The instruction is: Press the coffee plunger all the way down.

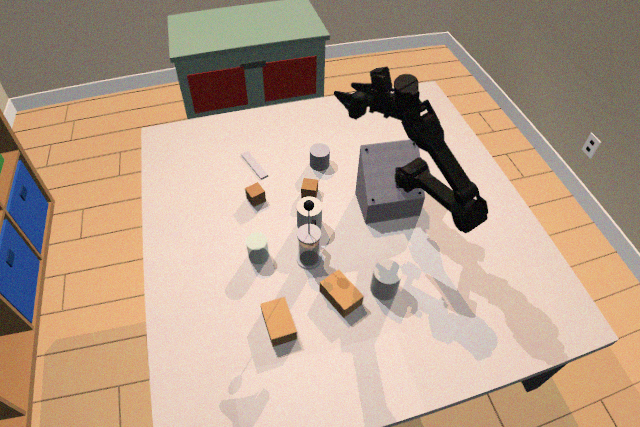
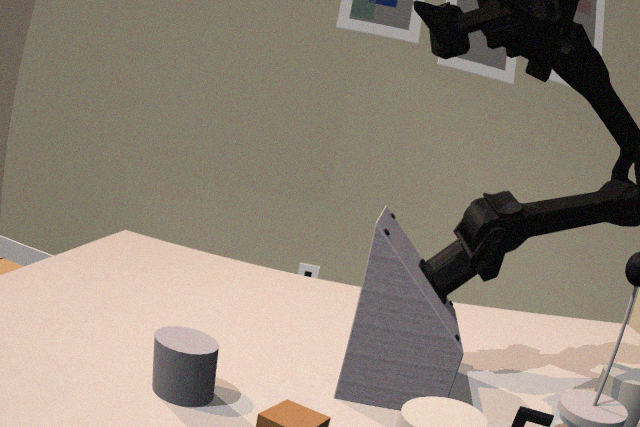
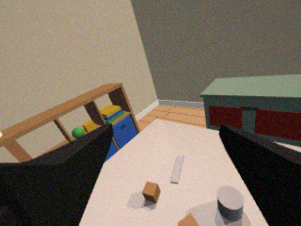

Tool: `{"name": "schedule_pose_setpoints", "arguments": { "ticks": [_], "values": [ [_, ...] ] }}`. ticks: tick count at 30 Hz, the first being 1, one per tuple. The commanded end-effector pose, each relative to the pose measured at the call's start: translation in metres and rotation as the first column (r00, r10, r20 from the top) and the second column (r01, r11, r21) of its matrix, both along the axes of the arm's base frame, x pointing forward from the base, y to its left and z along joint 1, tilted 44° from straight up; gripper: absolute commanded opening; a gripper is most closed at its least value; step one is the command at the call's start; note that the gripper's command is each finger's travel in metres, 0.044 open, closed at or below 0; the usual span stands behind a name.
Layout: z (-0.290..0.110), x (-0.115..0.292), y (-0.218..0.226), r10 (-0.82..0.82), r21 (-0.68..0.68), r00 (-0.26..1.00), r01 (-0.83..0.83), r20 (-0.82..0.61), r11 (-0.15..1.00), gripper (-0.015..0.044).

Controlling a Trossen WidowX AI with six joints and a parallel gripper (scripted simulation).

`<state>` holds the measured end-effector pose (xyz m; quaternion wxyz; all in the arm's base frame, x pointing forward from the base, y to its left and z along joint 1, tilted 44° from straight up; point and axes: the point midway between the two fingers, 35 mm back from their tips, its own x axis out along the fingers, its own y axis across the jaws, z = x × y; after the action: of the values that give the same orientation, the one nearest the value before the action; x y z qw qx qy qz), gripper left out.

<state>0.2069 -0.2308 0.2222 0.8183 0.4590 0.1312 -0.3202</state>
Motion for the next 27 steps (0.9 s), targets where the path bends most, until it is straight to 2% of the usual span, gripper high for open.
{"name": "schedule_pose_setpoints", "arguments": {
  "ticks": [1,4,7,11,13,17,23,27],
  "values": [
    [0.002,0.045,0.045,0.330,-0.051,0.940,-0.327,0.083,0.944,0.0440],
    [0.006,0.067,0.087,0.567,-0.114,0.812,-0.556,0.135,0.823,0.0440],
    [0.012,0.080,0.132,0.761,-0.199,0.621,-0.735,0.189,0.649,0.0440],
    [0.022,0.083,0.187,0.917,-0.329,0.318,-0.862,0.242,0.385,0.0440],
    [0.024,0.081,0.203,0.944,-0.373,0.211,-0.879,0.253,0.297,0.0440],
    [0.017,0.081,0.211,0.948,-0.377,0.198,-0.882,0.250,0.284,0.0440],
    [-0.017,0.079,0.241,0.946,-0.374,0.205,-0.881,0.250,0.290,0.0440],
    [-0.020,0.078,0.244,0.944,-0.370,0.213,-0.880,0.251,0.297,0.0440]
  ]
}}
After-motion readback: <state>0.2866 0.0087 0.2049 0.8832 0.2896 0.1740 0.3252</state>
